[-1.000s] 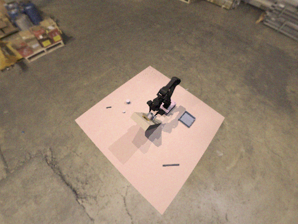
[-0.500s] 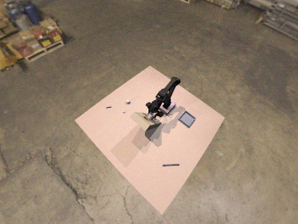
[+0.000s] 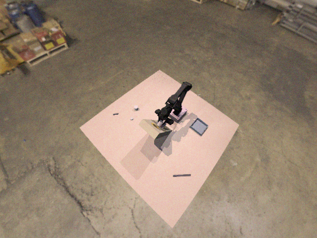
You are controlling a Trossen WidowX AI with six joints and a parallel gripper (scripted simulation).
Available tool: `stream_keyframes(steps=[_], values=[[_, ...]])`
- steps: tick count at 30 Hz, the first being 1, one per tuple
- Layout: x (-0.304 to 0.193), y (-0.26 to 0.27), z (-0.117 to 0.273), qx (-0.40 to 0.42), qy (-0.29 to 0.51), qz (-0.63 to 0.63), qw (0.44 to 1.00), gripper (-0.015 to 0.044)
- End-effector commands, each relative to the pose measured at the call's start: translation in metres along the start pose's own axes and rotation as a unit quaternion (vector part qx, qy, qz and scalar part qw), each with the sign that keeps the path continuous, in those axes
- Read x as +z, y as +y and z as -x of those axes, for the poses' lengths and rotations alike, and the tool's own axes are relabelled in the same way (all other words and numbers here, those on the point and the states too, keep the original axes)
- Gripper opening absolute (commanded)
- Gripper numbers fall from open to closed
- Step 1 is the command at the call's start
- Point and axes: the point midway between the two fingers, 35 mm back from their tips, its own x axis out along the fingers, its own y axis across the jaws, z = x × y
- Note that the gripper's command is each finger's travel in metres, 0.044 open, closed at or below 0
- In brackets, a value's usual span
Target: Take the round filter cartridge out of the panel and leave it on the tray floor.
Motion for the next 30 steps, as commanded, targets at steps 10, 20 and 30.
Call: stream_keyframes(steps=[10,20,30], values=[[0.008,0.0,0.004,0.001,0.0,0.0,1.0,0.0002],[0.026,0.0,0.027,0.0,0.0,0.0,1.0,0.0],[0.031,0.0,0.075,0.0,0.001,0.0,1.0,0.0]])
